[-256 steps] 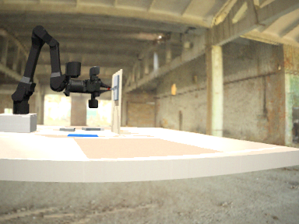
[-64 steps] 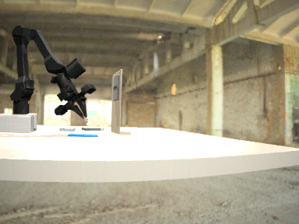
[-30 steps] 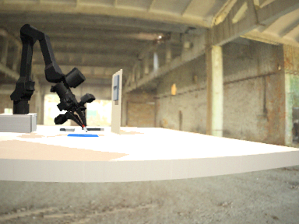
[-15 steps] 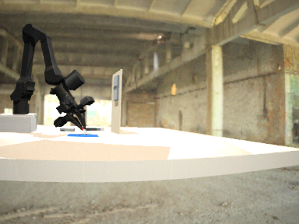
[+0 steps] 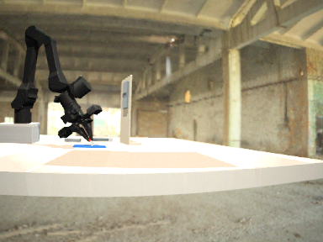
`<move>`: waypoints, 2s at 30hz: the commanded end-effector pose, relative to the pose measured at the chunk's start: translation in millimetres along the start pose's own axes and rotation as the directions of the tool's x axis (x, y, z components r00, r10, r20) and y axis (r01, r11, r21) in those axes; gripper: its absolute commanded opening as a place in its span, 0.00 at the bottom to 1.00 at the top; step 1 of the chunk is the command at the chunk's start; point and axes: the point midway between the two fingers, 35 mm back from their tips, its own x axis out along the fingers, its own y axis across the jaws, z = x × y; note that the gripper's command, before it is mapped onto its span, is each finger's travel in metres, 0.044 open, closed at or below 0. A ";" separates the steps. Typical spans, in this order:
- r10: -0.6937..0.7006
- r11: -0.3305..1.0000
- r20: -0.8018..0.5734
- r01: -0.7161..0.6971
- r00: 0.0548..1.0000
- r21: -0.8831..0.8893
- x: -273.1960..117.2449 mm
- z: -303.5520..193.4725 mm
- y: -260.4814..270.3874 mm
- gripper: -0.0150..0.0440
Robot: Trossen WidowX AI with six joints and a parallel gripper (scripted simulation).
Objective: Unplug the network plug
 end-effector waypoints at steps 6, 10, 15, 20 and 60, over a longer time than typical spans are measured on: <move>0.001 1.000 0.000 -0.001 1.000 0.000 -0.2 0.0 0.2 0.43; 0.001 1.000 0.000 -0.001 1.000 0.000 -0.2 0.0 0.2 0.52; 0.000 1.000 0.000 0.000 1.000 0.000 -1.3 -0.1 0.3 0.52; 0.000 1.000 0.000 0.000 1.000 -0.001 -5.1 -0.3 0.6 0.52; -0.003 1.000 -0.002 0.003 1.000 -0.005 -35.1 -1.8 8.3 0.52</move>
